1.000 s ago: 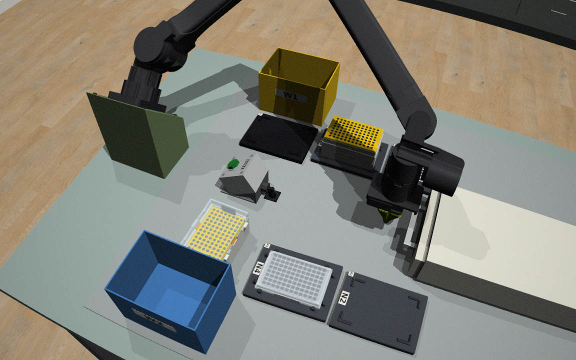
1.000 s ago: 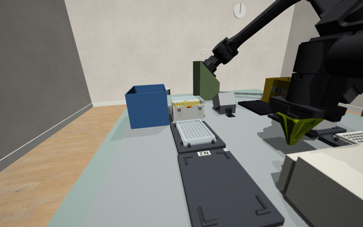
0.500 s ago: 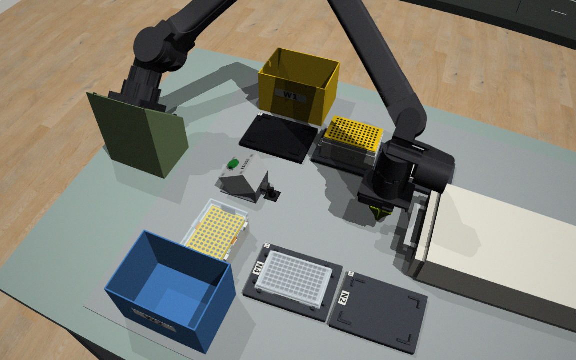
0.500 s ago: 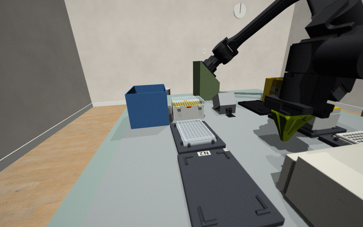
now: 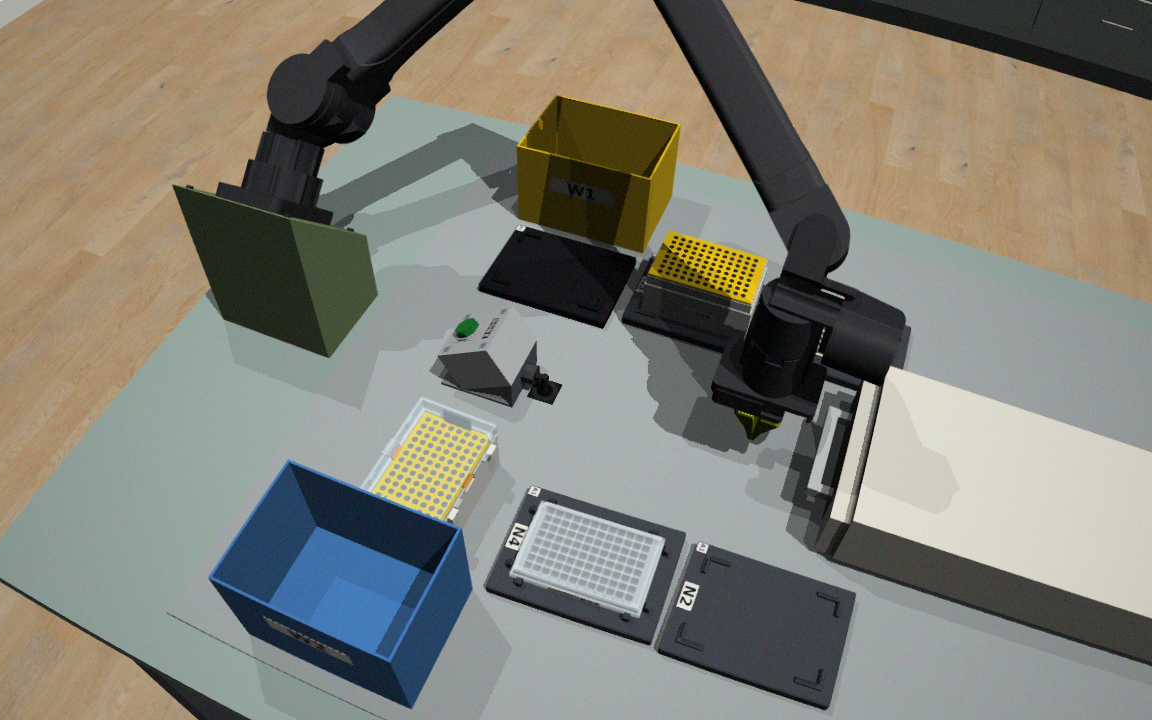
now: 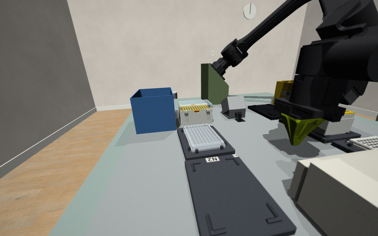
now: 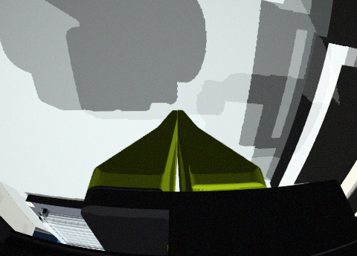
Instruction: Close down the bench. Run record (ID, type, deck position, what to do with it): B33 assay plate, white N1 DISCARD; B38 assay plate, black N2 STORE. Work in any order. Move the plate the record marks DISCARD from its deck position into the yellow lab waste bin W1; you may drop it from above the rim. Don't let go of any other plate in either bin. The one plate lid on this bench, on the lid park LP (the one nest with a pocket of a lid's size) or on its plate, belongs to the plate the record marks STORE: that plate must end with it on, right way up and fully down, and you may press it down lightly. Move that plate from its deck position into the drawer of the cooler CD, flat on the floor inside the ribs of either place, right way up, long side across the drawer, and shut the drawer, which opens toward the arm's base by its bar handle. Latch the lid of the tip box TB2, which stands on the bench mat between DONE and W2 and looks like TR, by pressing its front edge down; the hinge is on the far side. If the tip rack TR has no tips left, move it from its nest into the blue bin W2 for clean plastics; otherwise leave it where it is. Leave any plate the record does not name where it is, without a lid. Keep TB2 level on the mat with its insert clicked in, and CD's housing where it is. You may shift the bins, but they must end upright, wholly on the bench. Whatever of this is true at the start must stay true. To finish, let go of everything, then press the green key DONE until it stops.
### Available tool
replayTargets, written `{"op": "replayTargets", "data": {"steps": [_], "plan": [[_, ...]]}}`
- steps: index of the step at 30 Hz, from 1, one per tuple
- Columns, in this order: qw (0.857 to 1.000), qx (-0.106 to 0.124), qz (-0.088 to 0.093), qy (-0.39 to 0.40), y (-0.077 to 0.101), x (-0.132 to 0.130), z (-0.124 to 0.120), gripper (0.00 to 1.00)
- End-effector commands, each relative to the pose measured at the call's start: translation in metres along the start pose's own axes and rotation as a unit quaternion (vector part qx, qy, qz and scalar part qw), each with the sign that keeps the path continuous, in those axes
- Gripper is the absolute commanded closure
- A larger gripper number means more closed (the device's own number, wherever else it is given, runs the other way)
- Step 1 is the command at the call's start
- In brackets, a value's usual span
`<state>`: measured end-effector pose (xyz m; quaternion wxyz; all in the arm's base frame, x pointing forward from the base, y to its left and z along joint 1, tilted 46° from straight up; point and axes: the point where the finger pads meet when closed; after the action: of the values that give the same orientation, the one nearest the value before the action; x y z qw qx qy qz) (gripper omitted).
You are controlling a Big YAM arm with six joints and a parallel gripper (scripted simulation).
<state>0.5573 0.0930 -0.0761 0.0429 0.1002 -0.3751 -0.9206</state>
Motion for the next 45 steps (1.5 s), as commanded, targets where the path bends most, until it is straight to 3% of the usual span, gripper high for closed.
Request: {"op": "replayTargets", "data": {"steps": [1,34,45], "plan": [[1.000,0.006,-0.024,0.004,0.028,-0.008,-0.002,1.00],[1.000,0.006,-0.024,0.004,0.028,-0.008,-0.002,1.00],[0.999,0.009,-0.030,0.012,0.047,-0.020,0.000,1.00]]}}
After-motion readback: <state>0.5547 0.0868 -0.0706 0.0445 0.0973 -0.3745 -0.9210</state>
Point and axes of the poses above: the point where the finger pads meet when closed, its own y axis back along the fingers, its own x axis across the jaws, z = x × y, and after that the axes turned 13 degrees about y, right-handed
